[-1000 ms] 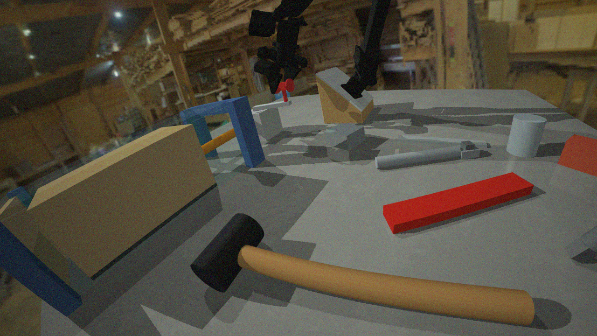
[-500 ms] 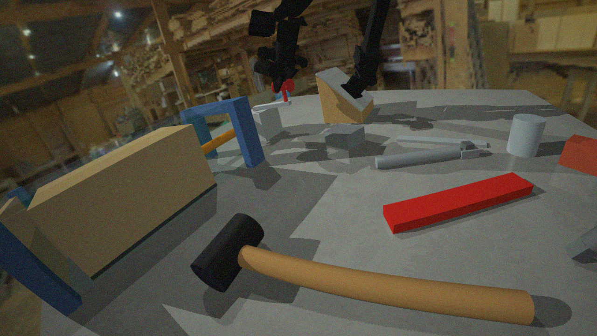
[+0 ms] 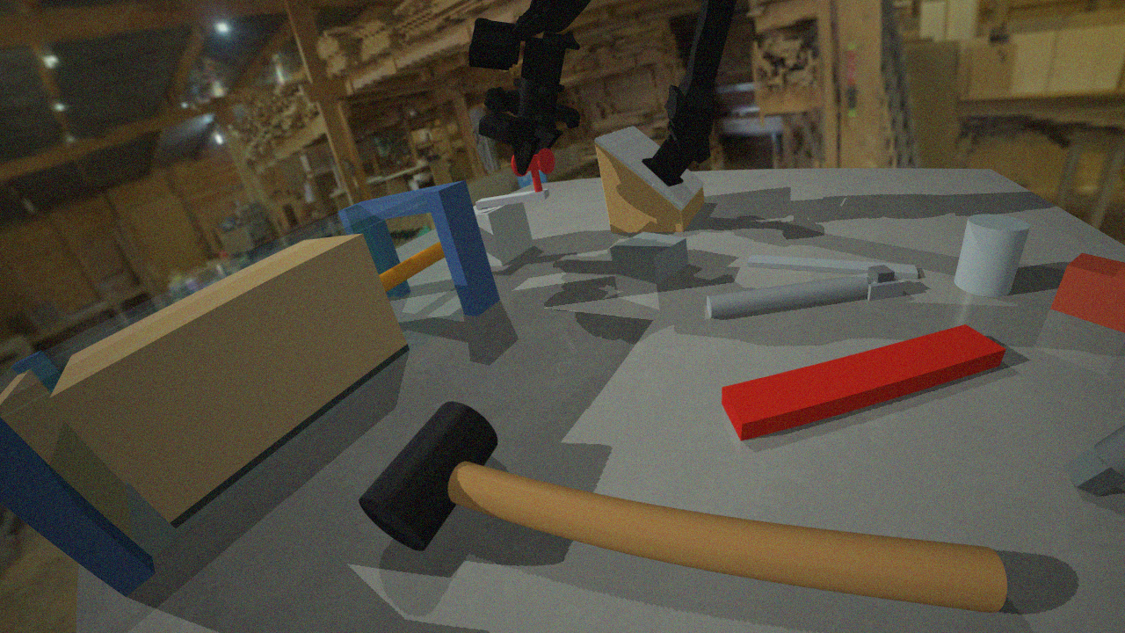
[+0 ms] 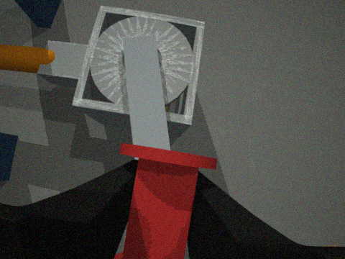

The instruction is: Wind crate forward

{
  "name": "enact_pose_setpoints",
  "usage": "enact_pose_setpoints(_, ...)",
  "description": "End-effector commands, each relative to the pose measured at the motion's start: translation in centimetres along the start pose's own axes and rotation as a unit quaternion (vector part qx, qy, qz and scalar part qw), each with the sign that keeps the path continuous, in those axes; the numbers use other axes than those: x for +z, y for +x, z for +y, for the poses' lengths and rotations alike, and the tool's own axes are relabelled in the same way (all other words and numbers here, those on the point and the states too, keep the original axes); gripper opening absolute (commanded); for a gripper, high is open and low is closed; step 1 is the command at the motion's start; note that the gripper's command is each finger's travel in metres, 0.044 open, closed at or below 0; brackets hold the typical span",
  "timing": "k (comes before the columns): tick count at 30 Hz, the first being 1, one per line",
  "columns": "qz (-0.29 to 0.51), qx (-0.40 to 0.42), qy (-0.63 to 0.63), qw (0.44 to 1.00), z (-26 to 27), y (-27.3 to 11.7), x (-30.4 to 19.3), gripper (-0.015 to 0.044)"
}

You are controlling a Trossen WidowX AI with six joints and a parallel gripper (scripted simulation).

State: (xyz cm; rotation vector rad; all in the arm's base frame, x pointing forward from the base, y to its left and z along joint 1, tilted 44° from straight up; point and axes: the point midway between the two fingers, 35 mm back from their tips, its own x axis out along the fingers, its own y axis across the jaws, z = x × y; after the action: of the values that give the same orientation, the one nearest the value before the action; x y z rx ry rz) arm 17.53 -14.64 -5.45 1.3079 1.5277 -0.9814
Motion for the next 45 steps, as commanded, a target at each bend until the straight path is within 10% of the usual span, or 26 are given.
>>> enact_pose_setpoints(1, 0.004, -0.002, 0.000, 1.000, -0.4, 0.3, -0.1, 0.0000)
enact_pose_setpoints(45, 0.003, -0.003, 0.000, 1.000, -4.8, 1.6, 2.7, 0.0000)
